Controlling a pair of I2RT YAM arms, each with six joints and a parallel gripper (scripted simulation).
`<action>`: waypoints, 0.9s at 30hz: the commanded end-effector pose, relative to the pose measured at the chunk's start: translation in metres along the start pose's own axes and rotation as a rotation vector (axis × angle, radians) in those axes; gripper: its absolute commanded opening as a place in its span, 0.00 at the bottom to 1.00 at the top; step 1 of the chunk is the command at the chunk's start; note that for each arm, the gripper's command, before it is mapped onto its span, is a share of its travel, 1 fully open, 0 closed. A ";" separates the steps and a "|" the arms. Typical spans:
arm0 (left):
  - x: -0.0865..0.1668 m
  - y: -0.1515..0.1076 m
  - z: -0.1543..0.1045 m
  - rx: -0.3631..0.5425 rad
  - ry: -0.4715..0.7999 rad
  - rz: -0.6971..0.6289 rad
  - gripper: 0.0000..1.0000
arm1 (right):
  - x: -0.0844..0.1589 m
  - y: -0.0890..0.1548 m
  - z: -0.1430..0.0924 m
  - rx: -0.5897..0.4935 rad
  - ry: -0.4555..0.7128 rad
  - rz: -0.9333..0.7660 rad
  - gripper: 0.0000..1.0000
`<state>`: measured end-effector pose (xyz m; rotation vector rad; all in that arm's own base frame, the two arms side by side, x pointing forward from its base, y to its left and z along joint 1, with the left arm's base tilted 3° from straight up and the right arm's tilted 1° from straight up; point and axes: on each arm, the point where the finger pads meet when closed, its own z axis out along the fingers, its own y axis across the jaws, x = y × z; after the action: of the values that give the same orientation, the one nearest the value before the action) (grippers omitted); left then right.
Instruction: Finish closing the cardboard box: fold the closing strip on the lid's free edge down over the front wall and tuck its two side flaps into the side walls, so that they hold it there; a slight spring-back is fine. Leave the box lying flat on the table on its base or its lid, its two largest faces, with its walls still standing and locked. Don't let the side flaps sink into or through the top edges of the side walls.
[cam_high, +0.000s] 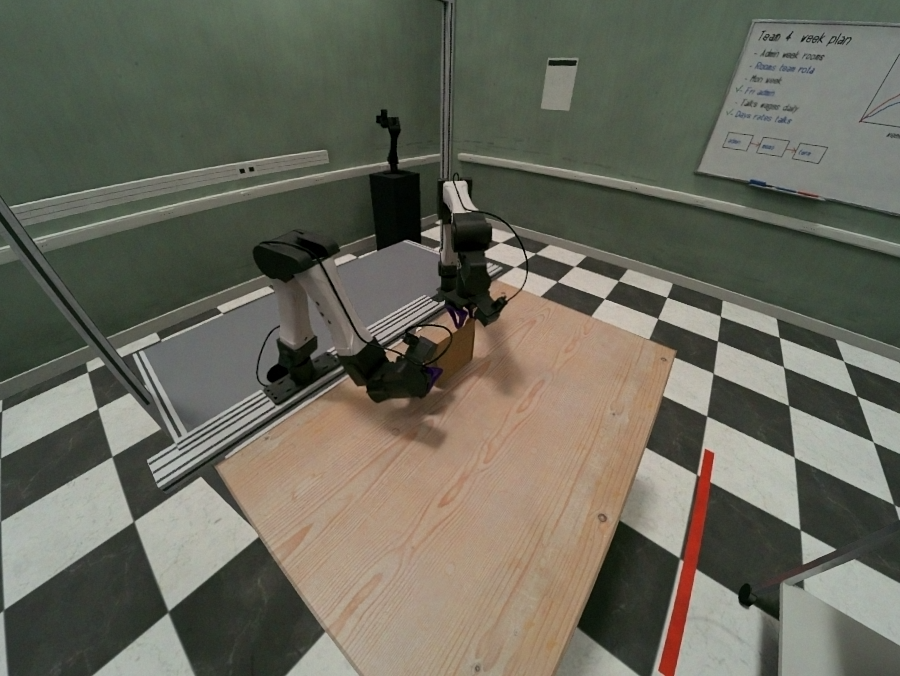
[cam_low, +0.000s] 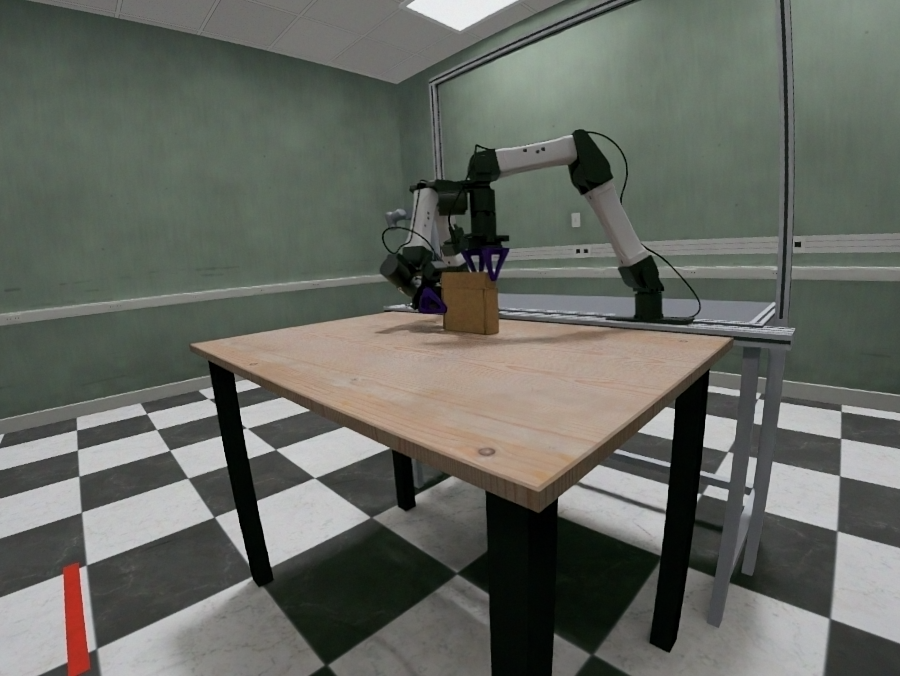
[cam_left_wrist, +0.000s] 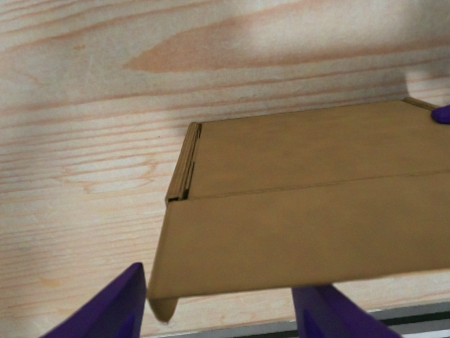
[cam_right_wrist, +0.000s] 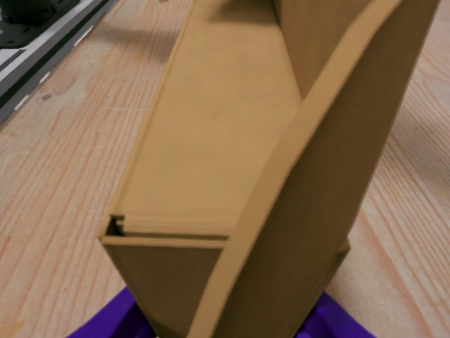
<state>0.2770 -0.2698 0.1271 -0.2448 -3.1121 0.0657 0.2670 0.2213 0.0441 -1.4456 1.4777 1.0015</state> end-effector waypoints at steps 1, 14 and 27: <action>-0.008 0.004 0.000 -0.005 0.006 -0.008 0.54 | -0.004 -0.003 0.000 0.006 -0.007 -0.015 0.45; -0.009 0.004 0.001 -0.006 0.008 -0.008 0.54 | -0.004 -0.003 0.000 0.006 -0.007 -0.015 0.45; -0.010 0.005 0.001 -0.006 0.007 -0.008 0.54 | -0.004 -0.003 0.000 0.006 -0.007 -0.015 0.45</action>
<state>0.2811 -0.2708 0.1275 -0.2456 -3.1158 0.0704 0.2670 0.2213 0.0441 -1.4456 1.4777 1.0015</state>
